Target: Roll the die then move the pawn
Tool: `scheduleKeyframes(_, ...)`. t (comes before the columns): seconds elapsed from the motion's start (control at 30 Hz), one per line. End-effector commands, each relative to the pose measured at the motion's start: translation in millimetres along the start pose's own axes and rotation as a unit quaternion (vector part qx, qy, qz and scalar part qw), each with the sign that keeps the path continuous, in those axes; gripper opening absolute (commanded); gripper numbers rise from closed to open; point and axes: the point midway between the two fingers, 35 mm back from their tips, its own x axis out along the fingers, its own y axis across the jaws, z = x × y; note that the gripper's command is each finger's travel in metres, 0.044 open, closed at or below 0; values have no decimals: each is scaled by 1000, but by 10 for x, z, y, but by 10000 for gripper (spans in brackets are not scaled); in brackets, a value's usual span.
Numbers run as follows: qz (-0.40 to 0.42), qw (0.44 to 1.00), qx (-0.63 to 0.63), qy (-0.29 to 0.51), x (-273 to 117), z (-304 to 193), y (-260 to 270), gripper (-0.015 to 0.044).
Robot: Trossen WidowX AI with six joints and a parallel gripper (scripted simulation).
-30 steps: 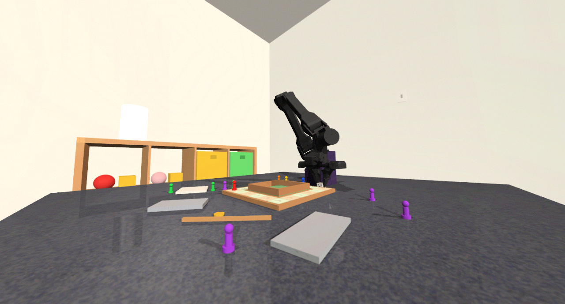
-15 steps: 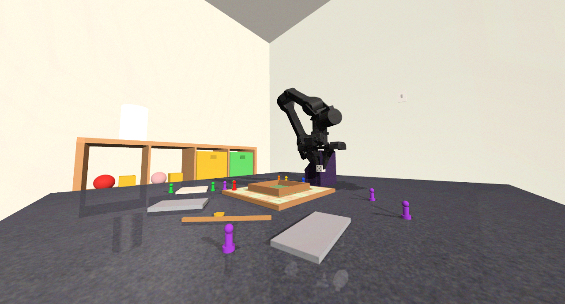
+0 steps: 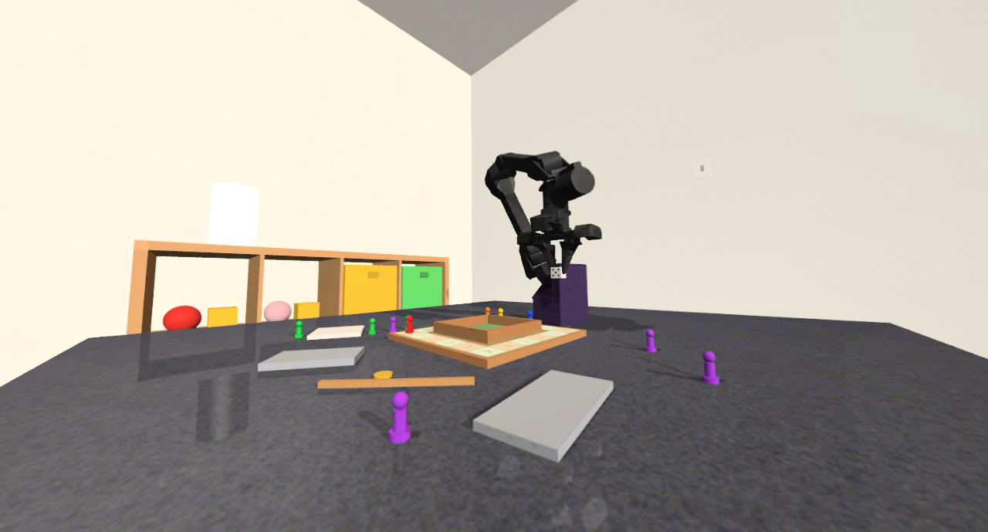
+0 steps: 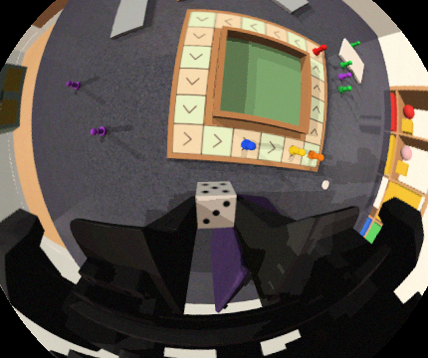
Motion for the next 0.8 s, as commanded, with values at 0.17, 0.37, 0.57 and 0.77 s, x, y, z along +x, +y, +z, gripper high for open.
scheduleKeyframes(0.17,14,995,-99,-2,-13,249,-48,0)
scheduleKeyframes(0.37,24,986,-168,-2,8,417,-104,0)
scheduleKeyframes(0.57,28,971,-238,-5,36,578,-175,0)
scheduleKeyframes(0.77,28,950,-310,-9,71,732,-258,0)
